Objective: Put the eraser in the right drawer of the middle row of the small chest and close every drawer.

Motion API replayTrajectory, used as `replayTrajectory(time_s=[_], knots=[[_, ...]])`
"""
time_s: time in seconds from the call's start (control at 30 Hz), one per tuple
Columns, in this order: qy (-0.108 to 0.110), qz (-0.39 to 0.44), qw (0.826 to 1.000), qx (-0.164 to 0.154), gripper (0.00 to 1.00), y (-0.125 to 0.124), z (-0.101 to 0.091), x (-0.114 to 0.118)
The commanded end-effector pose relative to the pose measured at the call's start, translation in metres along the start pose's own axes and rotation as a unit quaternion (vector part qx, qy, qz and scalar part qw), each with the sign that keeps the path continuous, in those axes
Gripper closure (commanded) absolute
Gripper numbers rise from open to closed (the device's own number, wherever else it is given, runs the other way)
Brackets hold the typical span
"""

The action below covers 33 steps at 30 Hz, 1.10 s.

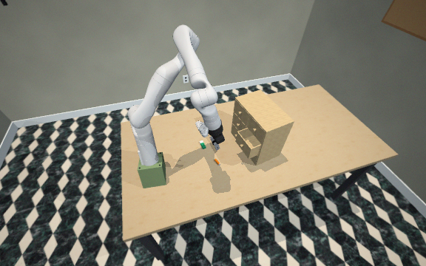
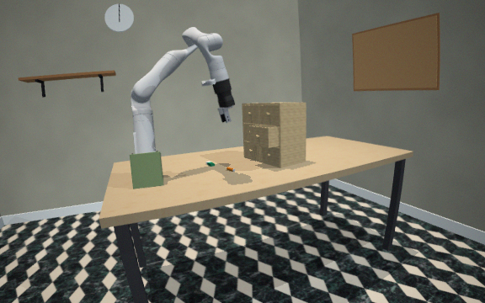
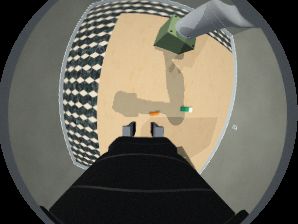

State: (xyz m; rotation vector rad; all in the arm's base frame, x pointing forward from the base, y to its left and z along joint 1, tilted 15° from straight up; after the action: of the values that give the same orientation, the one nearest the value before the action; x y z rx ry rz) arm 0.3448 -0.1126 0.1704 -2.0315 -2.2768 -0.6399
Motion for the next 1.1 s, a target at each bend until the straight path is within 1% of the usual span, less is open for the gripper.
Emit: replayTrajectory(time_s=[0.0, 0.23, 0.3, 0.73, 1.07], knots=[[-0.002, -0.008, 1.0, 0.011, 0.33, 0.005, -0.002, 0.001], [-0.006, -0.008, 0.999, 0.043, 0.33, 0.006, -0.007, 0.001], [-0.006, -0.008, 0.999, 0.043, 0.33, 0.006, -0.007, 0.001], [-0.011, -0.008, 0.996, 0.092, 0.33, 0.009, -0.016, 0.002], [-0.013, -0.007, 0.993, 0.113, 0.33, 0.01, -0.019, 0.002]])
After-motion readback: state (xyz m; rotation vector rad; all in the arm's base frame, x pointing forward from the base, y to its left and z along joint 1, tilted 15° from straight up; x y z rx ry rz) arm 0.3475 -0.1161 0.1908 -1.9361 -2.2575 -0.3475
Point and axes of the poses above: the point where the finger pads meet when closed, its own z axis out along the fingers, its own x axis across the jaws, y = z × x, the point moved 6 cm from there along -z, back along the fingers, and after that the axes turned 6 degrees about z, right-handed, at the moved point
